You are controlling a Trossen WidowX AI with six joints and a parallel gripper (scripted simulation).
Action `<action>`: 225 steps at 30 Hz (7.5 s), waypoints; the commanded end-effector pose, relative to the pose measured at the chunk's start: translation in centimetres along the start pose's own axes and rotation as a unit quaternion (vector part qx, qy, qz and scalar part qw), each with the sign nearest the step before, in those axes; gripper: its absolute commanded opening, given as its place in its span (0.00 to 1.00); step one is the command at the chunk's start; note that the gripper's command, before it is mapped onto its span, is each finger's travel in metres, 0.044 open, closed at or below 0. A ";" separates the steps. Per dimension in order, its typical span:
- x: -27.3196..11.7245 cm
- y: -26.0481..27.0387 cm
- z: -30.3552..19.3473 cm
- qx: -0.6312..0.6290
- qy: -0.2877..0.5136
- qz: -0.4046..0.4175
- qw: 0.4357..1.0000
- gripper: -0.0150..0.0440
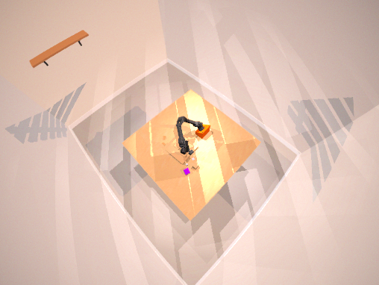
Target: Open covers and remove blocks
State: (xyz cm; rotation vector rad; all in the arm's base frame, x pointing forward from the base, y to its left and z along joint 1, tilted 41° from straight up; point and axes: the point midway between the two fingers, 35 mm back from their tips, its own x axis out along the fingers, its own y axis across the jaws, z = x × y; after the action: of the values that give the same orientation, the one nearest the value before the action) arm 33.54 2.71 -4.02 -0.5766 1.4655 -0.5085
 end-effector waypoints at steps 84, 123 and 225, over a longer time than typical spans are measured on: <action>1.1 0.0 7.1 -0.003 0.000 -0.004 1.000 0.25; -2.6 0.0 8.6 -0.002 0.000 -0.003 1.000 0.25; -2.7 -6.6 -10.4 0.703 0.000 -0.006 0.712 0.25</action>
State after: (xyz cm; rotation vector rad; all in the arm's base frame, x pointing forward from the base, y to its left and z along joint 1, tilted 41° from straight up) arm 23.36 -0.88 2.50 0.6666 0.6849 -1.4078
